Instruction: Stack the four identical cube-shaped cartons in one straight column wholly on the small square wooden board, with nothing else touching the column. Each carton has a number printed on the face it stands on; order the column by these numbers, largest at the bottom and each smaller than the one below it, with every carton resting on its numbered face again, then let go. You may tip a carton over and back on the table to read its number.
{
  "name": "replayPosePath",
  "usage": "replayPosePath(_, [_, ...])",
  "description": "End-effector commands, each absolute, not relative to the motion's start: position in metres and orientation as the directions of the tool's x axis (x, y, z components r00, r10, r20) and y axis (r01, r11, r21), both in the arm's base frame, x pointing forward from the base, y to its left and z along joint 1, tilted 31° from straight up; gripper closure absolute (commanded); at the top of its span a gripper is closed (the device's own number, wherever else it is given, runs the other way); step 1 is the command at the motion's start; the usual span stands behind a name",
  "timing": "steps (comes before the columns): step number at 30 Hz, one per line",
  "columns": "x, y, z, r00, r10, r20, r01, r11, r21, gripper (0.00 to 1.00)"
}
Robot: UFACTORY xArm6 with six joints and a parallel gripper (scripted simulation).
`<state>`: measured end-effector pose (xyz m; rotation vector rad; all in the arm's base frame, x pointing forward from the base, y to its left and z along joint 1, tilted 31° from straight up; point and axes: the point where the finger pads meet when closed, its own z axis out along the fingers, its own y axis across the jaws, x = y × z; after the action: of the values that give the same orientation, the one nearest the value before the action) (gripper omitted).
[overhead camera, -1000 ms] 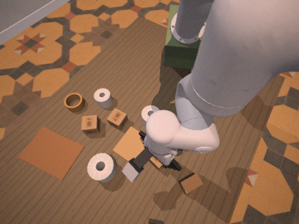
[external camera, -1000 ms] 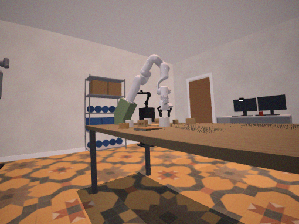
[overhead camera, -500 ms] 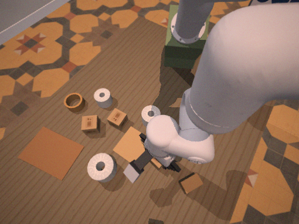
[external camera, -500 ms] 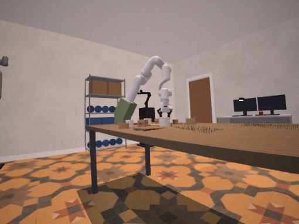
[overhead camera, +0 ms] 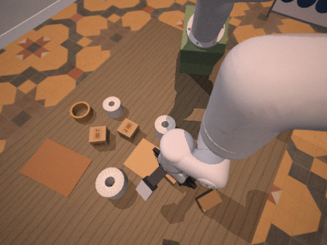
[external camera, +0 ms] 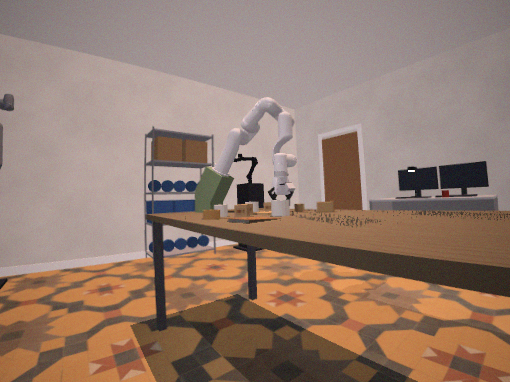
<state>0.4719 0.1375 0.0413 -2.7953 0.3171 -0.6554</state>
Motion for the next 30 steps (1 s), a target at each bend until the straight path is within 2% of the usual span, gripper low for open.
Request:
replayPosePath(1, [0.474, 0.1383, 0.0391, 0.868, -0.268, 0.419, -0.148, -0.943, -0.297, 0.0])
replayPosePath(25, [0.4752, 0.1391, 0.0368, 0.868, -0.269, 0.419, -0.148, -0.943, -0.298, 0.0])
replayPosePath(26, [0.4752, 0.1391, 0.0368, 0.868, -0.269, 0.419, -0.148, -0.943, -0.298, 1.0])
replayPosePath(30, [0.4752, 0.1391, 0.0368, 0.868, -0.269, 0.419, -0.148, -0.943, -0.298, 1.0])
